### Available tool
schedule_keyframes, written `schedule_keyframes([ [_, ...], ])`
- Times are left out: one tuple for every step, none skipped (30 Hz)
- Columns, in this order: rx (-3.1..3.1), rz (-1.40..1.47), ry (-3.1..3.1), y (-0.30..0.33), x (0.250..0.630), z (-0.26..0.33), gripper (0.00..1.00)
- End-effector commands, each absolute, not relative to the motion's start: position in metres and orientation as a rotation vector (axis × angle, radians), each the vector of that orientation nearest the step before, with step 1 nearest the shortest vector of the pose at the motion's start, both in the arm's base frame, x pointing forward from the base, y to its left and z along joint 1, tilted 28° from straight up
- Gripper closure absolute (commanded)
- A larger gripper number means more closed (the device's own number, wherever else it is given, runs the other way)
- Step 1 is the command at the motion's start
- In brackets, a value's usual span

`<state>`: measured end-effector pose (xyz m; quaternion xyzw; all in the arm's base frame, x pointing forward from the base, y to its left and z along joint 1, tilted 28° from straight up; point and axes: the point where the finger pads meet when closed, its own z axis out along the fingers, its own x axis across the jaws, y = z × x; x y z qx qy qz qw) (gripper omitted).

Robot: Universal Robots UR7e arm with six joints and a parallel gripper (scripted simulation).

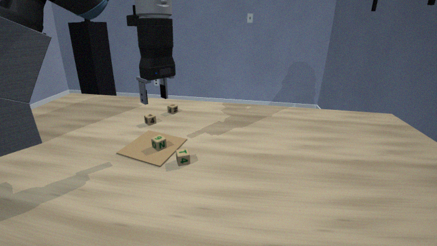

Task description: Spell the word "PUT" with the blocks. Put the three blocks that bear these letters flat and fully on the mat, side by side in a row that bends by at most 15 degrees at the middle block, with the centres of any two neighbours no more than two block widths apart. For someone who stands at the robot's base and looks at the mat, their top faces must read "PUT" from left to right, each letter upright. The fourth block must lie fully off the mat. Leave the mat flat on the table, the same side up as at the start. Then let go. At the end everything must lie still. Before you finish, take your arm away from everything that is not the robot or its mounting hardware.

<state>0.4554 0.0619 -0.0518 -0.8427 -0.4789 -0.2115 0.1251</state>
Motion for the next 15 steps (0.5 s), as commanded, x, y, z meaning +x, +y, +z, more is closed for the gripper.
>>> schedule_keyframes([
  [-2.443, -0.621, -1.421, 0.062, 0.4538, -0.0528, 0.0],
  [-2.439, -0.622, -1.431, 0.062, 0.4535, -0.0532, 0.0],
  [-2.434, -0.623, -1.442, 0.0621, 0.4532, -0.0535, 0.0],
  [-2.428, -0.625, -1.453, 0.0622, 0.4529, -0.0539, 0.0],
  [-2.422, -0.627, -1.466, 0.0623, 0.4526, -0.0543, 0.0],
  [-2.415, -0.629, -1.481, 0.0624, 0.4523, -0.0547, 0.0],
  [-2.408, -0.631, -1.497, 0.0624, 0.452, -0.0551, 0.0],
  [-2.4, -0.634, -1.514, 0.0624, 0.4517, -0.0555, 0.0],
  [-2.391, -0.637, -1.532, 0.0625, 0.4514, -0.0559, 0.0],
  [-2.381, -0.64, -1.552, 0.0625, 0.451, -0.0563, 0.0],
  [-2.371, -0.643, -1.573, 0.0625, 0.4507, -0.0568, 0.0],
  [-2.359, -0.646, -1.596, 0.0625, 0.4504, -0.0572, 0.0],
  [-2.347, -0.65, -1.62, 0.0625, 0.4501, -0.0577, 0.0],
  [-2.334, -0.654, -1.645, 0.0624, 0.4497, -0.0582, 0.0],
  [-2.32, -0.658, -1.671, 0.0623, 0.4494, -0.0588, 0.0],
])
